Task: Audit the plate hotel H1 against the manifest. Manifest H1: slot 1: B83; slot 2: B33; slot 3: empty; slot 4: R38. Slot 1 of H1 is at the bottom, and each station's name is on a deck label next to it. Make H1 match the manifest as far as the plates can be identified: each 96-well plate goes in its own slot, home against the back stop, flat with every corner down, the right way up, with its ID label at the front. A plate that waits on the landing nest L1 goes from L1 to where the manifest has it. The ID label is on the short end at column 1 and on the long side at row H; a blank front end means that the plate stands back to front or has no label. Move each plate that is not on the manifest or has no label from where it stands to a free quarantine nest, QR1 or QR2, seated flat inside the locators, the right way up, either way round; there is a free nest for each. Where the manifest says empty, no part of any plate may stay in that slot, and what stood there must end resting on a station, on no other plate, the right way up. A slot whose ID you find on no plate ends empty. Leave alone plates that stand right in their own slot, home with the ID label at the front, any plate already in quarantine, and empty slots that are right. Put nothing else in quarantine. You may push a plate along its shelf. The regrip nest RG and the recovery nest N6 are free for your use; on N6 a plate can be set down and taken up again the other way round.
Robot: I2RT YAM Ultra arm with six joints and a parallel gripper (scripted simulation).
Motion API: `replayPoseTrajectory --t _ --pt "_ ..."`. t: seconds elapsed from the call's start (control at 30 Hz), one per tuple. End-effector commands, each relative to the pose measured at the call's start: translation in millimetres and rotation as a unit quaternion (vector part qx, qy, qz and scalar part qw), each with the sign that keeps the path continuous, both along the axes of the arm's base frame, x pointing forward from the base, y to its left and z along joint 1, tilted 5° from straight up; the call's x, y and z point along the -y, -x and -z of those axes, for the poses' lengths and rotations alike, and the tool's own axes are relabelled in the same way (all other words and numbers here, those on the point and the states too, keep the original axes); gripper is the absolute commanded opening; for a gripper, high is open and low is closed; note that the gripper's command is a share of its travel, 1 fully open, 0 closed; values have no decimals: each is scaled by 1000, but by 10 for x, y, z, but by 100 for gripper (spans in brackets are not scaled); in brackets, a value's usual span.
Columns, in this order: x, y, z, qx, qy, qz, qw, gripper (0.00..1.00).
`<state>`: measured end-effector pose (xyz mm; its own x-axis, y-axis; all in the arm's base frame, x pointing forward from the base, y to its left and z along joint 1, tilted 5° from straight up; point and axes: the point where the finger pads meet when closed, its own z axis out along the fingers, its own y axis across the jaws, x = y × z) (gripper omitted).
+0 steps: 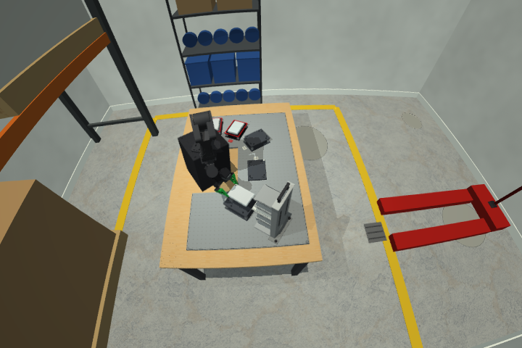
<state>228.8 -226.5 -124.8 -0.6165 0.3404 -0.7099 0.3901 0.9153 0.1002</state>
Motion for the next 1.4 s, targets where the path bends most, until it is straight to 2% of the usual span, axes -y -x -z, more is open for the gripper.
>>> replayPoseTrajectory --t 0.0,1.37 --pt "99 -100 -30 17 20 -4 1000 86" --pt "72 -131 317 16 20 -4 1000 86"
